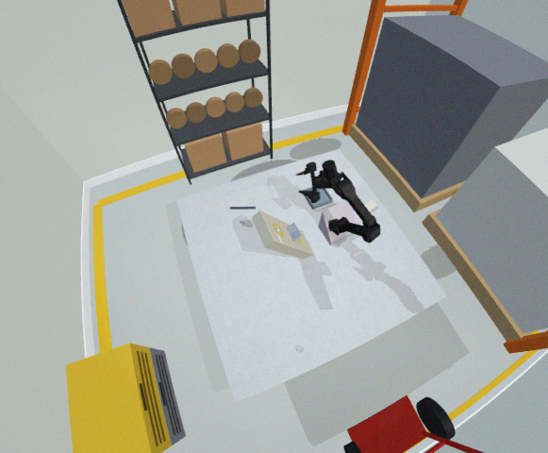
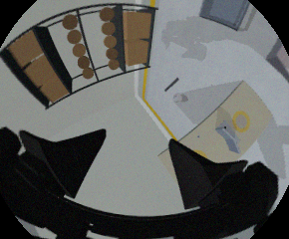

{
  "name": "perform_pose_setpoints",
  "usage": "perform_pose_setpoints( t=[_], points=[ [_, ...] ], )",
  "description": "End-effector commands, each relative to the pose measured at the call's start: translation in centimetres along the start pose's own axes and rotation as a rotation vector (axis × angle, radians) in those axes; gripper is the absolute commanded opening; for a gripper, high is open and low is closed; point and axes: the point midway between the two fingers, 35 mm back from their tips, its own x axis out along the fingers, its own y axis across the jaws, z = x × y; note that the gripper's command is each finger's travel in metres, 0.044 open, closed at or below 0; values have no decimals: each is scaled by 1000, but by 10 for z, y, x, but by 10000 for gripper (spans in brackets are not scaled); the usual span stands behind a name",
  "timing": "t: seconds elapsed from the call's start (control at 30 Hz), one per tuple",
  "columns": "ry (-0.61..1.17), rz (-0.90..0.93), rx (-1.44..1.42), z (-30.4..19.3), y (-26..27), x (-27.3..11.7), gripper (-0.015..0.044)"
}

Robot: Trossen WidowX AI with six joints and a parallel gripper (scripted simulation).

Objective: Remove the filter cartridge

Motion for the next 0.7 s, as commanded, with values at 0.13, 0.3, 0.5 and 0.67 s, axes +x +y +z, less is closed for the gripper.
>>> perform_pose_setpoints(
  t=[0.13,0.3,0.5,0.67],
  points=[
    [146,-156,-78,-33,-45,23,269],
    [350,-390,-169,-72,-117,39,137],
    [446,-509,-204,-86,-154,40,90],
    [446,-509,-204,-86,-154,40,90]
  ],
)
